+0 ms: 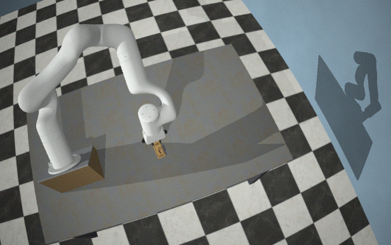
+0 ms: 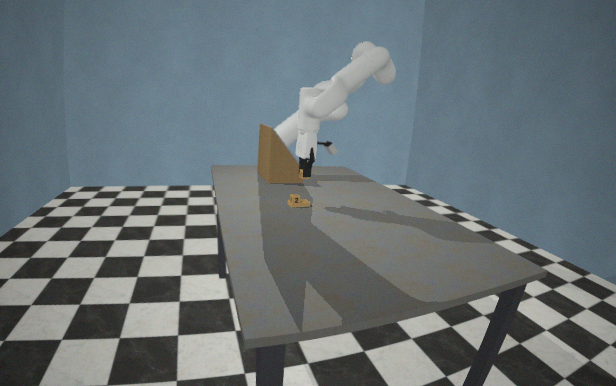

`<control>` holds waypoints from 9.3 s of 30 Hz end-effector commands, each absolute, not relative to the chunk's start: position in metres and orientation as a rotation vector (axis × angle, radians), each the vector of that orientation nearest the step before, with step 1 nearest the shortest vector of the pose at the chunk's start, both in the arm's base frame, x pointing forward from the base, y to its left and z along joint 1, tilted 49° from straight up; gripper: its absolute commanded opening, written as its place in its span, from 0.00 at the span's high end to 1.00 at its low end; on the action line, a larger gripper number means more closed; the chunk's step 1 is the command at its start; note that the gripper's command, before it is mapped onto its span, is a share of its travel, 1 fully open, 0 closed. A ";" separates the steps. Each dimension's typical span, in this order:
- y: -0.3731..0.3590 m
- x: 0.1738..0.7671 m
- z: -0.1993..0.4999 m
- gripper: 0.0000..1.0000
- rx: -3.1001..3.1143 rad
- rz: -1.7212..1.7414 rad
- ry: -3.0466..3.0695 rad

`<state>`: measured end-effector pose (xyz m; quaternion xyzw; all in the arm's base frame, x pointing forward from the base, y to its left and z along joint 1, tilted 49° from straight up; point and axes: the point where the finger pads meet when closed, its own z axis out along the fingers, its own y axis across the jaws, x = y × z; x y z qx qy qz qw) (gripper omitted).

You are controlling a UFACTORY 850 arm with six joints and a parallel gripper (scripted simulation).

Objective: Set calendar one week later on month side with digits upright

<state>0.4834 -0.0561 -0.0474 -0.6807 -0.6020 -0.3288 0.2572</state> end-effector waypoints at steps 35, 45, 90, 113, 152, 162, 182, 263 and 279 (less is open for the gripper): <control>-0.010 0.495 -0.087 0.71 -1.848 -0.892 -1.634; -0.010 0.495 -0.087 0.71 -1.848 -0.892 -1.634; -0.005 0.496 -0.091 0.71 -1.848 -0.892 -1.634; 0.008 0.498 -0.102 0.71 -1.848 -0.892 -1.634; 0.010 0.498 -0.104 0.71 -1.848 -0.892 -1.634; 0.012 0.499 -0.106 0.71 -1.848 -0.892 -1.634; 0.017 0.500 -0.110 0.71 -1.848 -0.892 -1.634; 0.017 0.500 -0.110 0.71 -1.848 -0.892 -1.634; 0.017 0.500 -0.110 0.55 -1.848 -0.892 -1.634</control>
